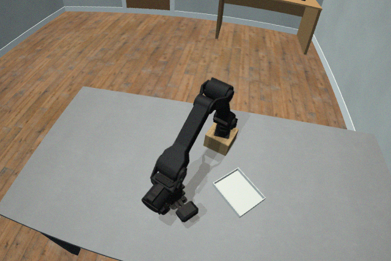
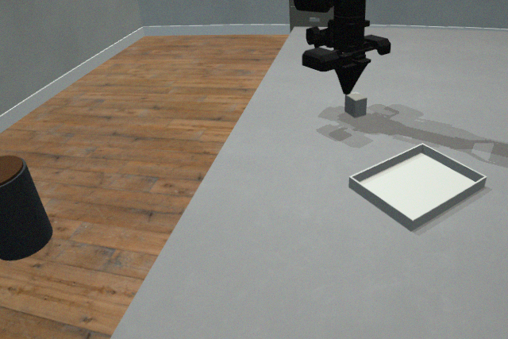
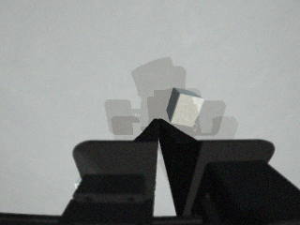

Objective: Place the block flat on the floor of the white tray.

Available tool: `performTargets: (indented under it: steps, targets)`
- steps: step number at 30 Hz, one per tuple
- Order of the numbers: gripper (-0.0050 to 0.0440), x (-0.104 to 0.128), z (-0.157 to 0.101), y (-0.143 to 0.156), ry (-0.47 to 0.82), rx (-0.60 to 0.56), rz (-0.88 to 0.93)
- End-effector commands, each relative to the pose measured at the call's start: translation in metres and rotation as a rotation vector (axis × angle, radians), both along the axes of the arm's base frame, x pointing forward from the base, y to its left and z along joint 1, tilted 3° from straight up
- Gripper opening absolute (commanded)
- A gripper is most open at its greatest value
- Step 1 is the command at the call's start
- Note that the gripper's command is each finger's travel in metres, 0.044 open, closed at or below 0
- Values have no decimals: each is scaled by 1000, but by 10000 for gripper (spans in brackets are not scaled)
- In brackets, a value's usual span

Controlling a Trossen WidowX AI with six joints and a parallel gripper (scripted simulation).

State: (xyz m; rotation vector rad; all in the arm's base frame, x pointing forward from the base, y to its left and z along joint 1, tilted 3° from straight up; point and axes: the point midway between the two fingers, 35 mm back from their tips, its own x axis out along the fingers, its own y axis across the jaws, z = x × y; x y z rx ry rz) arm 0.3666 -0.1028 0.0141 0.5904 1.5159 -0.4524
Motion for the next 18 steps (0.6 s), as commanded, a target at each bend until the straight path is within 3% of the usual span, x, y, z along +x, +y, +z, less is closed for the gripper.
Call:
performTargets:
  steps: [1,18]
  targets:
    - [0,-12,12,-22,4,-30,-145]
    - [0,-18,11,-29,18,-36,-198]
